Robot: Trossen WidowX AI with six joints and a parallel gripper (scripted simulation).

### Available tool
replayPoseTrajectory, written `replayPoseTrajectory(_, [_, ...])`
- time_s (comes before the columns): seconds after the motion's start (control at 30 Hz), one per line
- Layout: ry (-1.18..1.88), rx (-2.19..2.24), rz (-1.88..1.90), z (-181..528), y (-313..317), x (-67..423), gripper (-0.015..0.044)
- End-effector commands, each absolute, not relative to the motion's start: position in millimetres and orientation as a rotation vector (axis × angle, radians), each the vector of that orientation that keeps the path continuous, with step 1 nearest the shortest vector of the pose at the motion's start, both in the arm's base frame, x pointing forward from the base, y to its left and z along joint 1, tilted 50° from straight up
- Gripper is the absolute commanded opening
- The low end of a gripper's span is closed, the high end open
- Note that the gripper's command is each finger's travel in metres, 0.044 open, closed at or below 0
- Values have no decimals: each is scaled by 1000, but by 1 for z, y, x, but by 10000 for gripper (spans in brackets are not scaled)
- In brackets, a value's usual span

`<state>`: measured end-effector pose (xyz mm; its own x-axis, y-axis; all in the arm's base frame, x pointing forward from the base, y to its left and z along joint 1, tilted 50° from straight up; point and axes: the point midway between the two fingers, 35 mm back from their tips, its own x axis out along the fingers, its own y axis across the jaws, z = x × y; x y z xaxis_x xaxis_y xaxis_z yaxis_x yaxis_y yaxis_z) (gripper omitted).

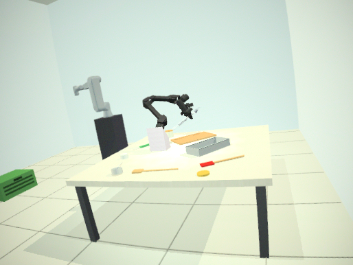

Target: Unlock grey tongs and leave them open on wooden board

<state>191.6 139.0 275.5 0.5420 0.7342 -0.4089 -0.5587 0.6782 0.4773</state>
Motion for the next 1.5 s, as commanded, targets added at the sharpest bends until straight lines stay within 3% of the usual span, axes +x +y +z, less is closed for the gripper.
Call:
replayPoseTrajectory(0.0, [677,272,816,278,143,191,-150])
replayPoseTrajectory(0.87, [1037,145,1027,274,165,190,-150])
replayPoseTrajectory(1.47, [1048,138,1033,266,174,194,-150])
